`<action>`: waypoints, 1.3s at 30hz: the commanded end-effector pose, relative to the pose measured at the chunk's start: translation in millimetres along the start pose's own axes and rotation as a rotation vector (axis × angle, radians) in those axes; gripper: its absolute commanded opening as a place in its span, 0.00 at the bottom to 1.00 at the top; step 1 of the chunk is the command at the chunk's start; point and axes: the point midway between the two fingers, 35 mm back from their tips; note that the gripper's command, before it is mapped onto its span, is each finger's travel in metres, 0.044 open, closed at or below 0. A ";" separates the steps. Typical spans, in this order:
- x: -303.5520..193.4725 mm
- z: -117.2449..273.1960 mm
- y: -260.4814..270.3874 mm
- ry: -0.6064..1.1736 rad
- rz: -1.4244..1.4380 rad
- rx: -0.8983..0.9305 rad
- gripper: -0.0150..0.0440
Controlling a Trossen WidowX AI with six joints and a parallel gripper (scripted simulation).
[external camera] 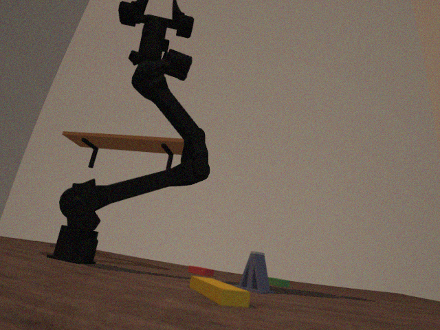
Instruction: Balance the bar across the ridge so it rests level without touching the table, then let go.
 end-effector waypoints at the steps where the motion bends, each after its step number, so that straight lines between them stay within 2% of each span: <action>1: -1.5 -2.4 -23.1 0.017 -0.030 -0.067 0.79; 19: -36.6 1.4 -125.5 0.123 -0.182 -0.365 0.79; 39: -125.7 31.8 -194.3 0.358 -0.383 -0.629 0.79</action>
Point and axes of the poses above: the point midway between the two fingers, 35 mm back from their tips, its own z axis back along the fingers, its own y axis across the jaws, x = y × z, and after that the axes turned 14 degrees about -z, right-handed
